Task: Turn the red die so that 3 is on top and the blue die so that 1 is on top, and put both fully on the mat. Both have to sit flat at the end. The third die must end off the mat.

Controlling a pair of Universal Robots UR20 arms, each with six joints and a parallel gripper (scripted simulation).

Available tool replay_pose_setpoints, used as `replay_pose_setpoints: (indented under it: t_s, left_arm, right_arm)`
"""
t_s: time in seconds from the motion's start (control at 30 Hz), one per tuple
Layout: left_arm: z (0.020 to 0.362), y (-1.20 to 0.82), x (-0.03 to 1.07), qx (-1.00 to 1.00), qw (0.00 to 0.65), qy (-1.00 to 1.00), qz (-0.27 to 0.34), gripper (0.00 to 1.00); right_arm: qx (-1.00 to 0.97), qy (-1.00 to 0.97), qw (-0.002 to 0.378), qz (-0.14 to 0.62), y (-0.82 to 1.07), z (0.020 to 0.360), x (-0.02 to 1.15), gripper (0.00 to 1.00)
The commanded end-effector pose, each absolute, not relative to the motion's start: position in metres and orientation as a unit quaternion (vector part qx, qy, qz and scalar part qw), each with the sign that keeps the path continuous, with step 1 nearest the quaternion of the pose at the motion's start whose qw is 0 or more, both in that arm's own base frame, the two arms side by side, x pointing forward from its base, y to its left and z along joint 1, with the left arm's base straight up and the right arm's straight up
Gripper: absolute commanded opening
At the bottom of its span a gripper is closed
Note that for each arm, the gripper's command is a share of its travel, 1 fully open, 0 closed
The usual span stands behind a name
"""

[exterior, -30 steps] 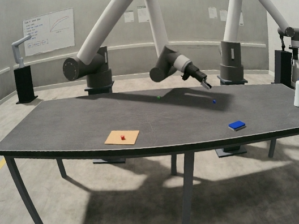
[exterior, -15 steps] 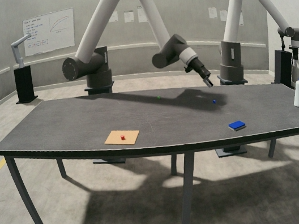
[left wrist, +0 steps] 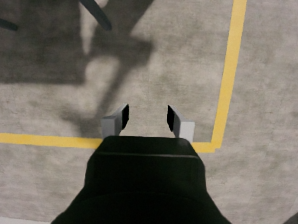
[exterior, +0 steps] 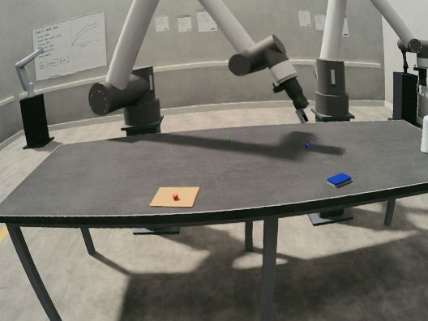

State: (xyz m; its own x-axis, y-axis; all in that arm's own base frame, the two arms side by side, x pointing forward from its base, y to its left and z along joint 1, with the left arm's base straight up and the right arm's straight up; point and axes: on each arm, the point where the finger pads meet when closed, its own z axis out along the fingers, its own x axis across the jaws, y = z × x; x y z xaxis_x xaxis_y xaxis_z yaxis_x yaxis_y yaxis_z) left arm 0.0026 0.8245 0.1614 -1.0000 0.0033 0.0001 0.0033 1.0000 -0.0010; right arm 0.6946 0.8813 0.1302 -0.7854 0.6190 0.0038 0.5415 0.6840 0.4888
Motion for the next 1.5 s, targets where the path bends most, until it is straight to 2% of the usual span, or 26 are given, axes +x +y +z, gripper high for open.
replay_pose_setpoints:
  t_s: [0.0, 0.17, 0.23, 0.5, 0.73, 0.77, 1.47]
  left_arm:
    - [0.162, 0.825, 0.003, -0.002, 0.0, -1.0, 0.0, 1.0]
    - [0.162, 0.825, 0.003, -0.002, 0.0, -1.0, 0.0, 1.0]
    - [0.162, 0.825, 0.003, -0.002, 0.0, -1.0, 0.0, 1.0]
    - [0.162, 0.825, 0.003, -0.002, 0.0, -1.0, 0.0, 1.0]
    - [0.162, 0.825, 0.003, -0.002, 0.0, -1.0, 0.0, 1.0]
    - [0.162, 0.825, 0.003, -0.002, 0.0, -1.0, 0.0, 1.0]
    - [0.162, 0.825, 0.003, -0.002, 0.0, -1.0, 0.0, 1.0]
  right_arm:
    - [0.323, 0.931, 0.055, 0.159, 0.888, 0.13, 0.7, 0.64]
    - [0.324, 0.936, 0.046, 0.131, 0.89, 0.133, 0.701, 0.64]
    - [0.326, 0.941, 0.031, 0.088, 0.894, 0.136, 0.705, 0.64]
    - [0.327, 0.945, 0.005, 0.014, 0.901, 0.142, 0.71, 0.64]
    - [0.328, 0.945, 0.0, 0.0, 0.902, 0.143, 0.71, 0.64]
    - [0.328, 0.945, 0.0, 0.0, 0.902, 0.143, 0.71, 1.0]
    - [0.394, 0.919, 0.0, 0.0, 0.902, 0.141, 0.706, 1.0]
